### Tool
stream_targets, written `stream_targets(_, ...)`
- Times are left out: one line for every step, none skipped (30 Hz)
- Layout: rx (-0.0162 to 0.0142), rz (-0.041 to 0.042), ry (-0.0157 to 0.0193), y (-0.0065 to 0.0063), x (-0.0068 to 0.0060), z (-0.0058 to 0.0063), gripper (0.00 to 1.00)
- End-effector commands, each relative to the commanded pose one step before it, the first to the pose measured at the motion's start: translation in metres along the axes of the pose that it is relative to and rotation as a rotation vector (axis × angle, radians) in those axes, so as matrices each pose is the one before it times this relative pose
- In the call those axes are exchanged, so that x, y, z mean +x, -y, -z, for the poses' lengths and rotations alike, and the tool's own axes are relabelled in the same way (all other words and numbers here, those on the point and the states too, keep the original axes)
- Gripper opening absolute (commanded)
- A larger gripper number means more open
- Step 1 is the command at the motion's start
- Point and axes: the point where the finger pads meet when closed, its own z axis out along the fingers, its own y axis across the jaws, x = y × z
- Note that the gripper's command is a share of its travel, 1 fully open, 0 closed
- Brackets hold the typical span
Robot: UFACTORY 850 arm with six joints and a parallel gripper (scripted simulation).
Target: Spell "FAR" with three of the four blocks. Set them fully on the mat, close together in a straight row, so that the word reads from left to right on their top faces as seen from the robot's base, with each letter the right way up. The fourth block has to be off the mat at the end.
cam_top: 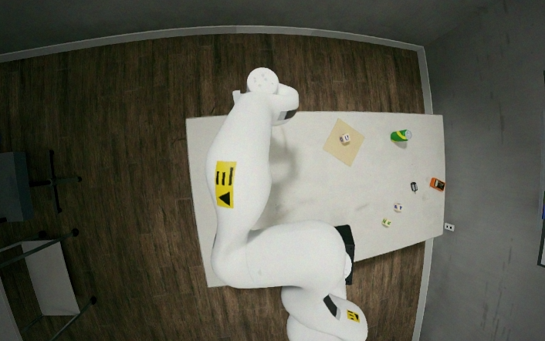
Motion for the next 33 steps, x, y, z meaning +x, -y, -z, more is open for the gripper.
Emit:
stream_targets(-0.00205,-0.00158,0.00435,-0.00341,-0.02306,0.00113,1.00)
stream_targets(-0.00013,0.00017,0.00560,-0.00265,-0.03291,0.00035,1.00)
stream_targets(0.00005,0.00005,0.00255,-0.00078,-0.01651,0.00013,1.00)
stream_targets(0.00004,0.00002,0.00101,-0.00022,-0.00689,0.00005,1.00)
stream_targets(0.00009,0.00002,0.00149,-0.00021,-0.01054,0.00007,1.00)
stream_targets(0.00014,0.00001,0.00169,-0.00005,-0.01263,0.00007,1.00)
stream_targets(0.00018,0.00000,0.00165,0.00018,-0.01317,0.00007,1.00)
stream_targets(0.00021,-0.00001,0.00149,0.00040,-0.01274,0.00005,1.00)
stream_targets(0.00022,-0.00002,0.00128,0.00056,-0.01176,0.00004,1.00)
stream_targets(0.00025,-0.00003,0.00124,0.00079,-0.01229,0.00003,1.00)
stream_targets(0.00025,-0.00003,0.00106,0.00092,-0.01145,0.00002,1.00)
stream_targets(0.00028,-0.00004,0.00101,0.00115,-0.01192,0.00001,1.00)
stream_targets(0.00031,-0.00005,0.00094,0.00140,-0.01237,0.00000,1.00)
stream_targets(0.00032,-0.00005,0.00083,0.00160,-0.01224,-0.00001,1.00)
stream_targets(0.00031,-0.00005,0.00068,0.00170,-0.01154,-0.00002,1.00)
stream_targets(0.00032,-0.00006,0.00061,0.00196,-0.01192,-0.00004,1.00)
stream_targets(0.00000,0.00000,0.00000,0.00000,0.00000,0.00000,1.00)
stream_targets(0.00000,0.00000,0.00000,0.00000,0.00000,0.00000,1.00)
stream_targets(0.00092,-0.00018,0.00114,0.00659,-0.03338,-0.00015,1.00)
stream_targets(0.00024,-0.00005,0.00016,0.00200,-0.00873,-0.00006,1.00)
stream_targets(0.00020,-0.00004,0.00009,0.00175,-0.00729,-0.00006,1.00)
stream_targets(0.00027,-0.00006,0.00006,0.00260,-0.01021,-0.00009,1.00)
stream_targets(0.00031,-0.00007,-0.00004,0.00329,-0.01213,-0.00012,1.00)
stream_targets(0.00030,-0.00007,-0.00016,0.00362,-0.01243,-0.00014,1.00)
stream_targets(0.00026,-0.00007,-0.00026,0.00363,-0.01170,-0.00015,1.00)
stream_targets(0.00023,-0.00006,-0.00035,0.00363,-0.01103,-0.00016,1.00)
stream_targets(0.00021,-0.00006,-0.00047,0.00397,-0.01142,-0.00018,1.00)
stream_targets(0.00018,-0.00005,-0.00056,0.00400,-0.01091,-0.00019,1.00)
stream_targets(0.00016,-0.00005,-0.00070,0.00442,-0.01143,-0.00022,1.00)
stream_targets(0.00012,-0.00005,-0.00079,0.00451,-0.01110,-0.00023,1.00)
stream_targets(0.00008,-0.00004,-0.00088,0.00462,-0.01082,-0.00024,1.00)
stream_targets(0.00004,-0.00003,-0.00100,0.00490,-0.01096,-0.00027,1.00)
stream_targets(-0.00001,-0.00003,-0.00111,0.00507,-0.01084,-0.00028,1.00)
